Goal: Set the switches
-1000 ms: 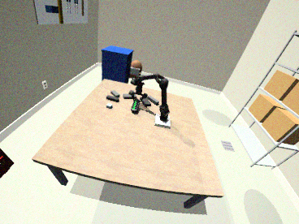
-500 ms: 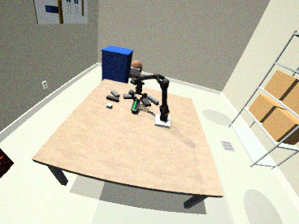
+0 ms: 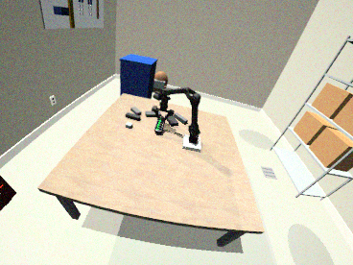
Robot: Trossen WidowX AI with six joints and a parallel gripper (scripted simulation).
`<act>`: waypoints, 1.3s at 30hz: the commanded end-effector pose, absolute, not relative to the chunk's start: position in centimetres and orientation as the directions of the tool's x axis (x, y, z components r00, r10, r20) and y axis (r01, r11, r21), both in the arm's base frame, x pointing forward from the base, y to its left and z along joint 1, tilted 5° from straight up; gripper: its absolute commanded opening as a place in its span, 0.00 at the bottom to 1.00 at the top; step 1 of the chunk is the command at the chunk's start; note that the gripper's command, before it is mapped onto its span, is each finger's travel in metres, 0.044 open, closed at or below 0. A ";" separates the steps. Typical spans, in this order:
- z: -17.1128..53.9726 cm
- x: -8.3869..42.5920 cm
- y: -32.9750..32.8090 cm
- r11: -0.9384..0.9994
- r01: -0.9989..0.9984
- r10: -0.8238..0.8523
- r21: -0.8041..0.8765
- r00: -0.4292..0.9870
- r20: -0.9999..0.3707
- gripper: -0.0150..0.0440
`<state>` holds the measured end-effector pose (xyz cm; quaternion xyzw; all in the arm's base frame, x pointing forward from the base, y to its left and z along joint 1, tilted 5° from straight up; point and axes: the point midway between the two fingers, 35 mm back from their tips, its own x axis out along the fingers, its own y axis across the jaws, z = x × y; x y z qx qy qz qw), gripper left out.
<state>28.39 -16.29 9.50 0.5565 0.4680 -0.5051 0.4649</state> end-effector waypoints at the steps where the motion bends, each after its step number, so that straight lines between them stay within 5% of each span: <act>1: 10.0 28.5 -15.7 -0.129 0.990 0.049 0.052 0.058 -0.997 0.82; 39: 11.7 28.8 -13.0 -0.129 0.990 -0.028 0.052 0.049 -0.998 0.82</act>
